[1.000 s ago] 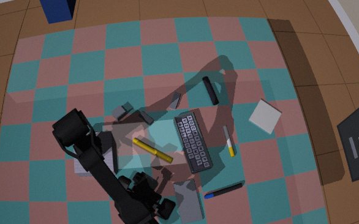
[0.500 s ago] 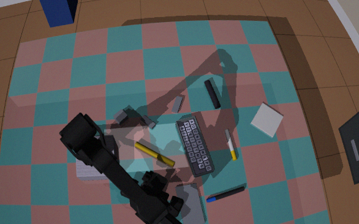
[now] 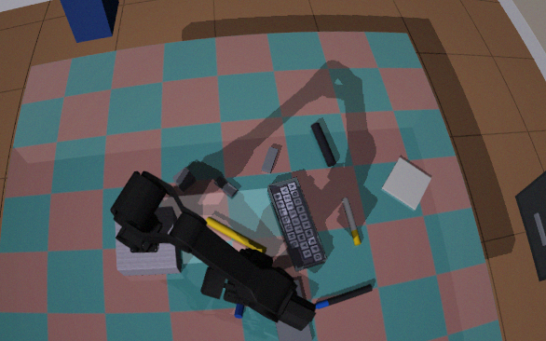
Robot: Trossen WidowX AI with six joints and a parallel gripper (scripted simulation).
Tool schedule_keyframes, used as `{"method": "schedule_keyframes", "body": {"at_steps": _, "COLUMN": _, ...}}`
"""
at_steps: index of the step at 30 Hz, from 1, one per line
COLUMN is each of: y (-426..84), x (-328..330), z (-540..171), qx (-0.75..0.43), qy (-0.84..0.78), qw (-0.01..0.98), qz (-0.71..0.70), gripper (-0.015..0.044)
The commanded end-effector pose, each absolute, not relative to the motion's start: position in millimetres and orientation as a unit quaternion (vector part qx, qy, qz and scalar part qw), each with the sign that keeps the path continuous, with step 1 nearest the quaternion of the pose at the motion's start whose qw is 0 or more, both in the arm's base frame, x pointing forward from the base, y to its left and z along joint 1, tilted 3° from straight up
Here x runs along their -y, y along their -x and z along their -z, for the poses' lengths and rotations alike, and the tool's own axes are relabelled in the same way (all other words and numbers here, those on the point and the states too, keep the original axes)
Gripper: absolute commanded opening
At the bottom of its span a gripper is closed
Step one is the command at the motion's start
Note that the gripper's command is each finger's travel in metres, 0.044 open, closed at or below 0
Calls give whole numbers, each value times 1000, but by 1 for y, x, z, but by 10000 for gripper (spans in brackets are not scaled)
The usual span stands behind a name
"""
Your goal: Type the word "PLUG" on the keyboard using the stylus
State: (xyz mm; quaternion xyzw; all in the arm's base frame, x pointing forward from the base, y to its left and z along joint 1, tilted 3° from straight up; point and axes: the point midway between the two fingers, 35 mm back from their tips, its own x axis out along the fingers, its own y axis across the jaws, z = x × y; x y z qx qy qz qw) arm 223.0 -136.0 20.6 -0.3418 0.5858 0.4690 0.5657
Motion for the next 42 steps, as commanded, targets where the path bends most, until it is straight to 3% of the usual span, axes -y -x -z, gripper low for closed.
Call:
{"method": "schedule_keyframes", "body": {"at_steps": 1, "y": -233, "x": 135, "z": -22, "qx": -608, "qy": 364, "qw": 529, "qz": -466, "gripper": 0}}
{"method": "schedule_keyframes", "body": {"at_steps": 19, "y": -282, "x": 117, "z": -34, "qx": -676, "qy": 491, "qw": 363, "qz": -413, "gripper": 0}}
{"method": "schedule_keyframes", "body": {"at_steps": 42, "y": -358, "x": 44, "z": -70, "qx": -650, "qy": 685, "qw": 207, "qz": -258, "gripper": 0}}
